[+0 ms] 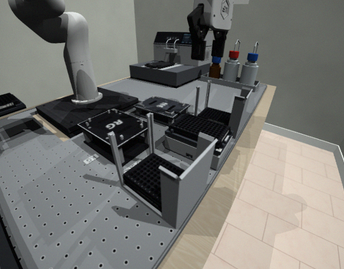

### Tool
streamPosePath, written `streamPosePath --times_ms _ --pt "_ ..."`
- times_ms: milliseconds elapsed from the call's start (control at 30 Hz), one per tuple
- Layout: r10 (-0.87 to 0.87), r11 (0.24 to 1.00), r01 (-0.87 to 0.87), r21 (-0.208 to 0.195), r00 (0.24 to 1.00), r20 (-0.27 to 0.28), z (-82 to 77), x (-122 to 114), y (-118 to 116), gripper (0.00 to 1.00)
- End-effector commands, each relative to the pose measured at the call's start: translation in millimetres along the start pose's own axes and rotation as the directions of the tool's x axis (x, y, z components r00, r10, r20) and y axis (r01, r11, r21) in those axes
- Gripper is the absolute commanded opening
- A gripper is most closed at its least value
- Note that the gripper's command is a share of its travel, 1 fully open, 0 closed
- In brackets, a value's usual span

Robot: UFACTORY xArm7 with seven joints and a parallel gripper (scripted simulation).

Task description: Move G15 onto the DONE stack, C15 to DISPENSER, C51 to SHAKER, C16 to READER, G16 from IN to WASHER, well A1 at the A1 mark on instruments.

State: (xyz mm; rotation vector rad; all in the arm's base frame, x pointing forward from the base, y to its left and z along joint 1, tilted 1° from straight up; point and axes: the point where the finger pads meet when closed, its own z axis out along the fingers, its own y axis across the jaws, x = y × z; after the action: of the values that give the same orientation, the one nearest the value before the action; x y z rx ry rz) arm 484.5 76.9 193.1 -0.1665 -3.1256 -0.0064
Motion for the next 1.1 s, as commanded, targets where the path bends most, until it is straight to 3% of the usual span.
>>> streamPosePath --times_ms 0,133,267,800,1067 --pt "-0.002 1.0 0.002 -0.001 1.0 0.003 -2.0 -5.2 14.6 1.0" --pt "-0.002 1.0 0.002 -0.001 1.0 0.003 -2.0 -7.9 23.3 1.0" --pt "-0.149 0.989 0.149 -0.001 0.989 0.003 -2.0 -11.8 36.1 1.0" --pt "-0.149 0.989 0.149 -0.001 0.989 0.003 -2.2 -25.4 79.9 1.0" --pt "-0.149 0.989 0.149 -0.001 0.989 0.003 -2.1 -25.3 79.9 1.0"
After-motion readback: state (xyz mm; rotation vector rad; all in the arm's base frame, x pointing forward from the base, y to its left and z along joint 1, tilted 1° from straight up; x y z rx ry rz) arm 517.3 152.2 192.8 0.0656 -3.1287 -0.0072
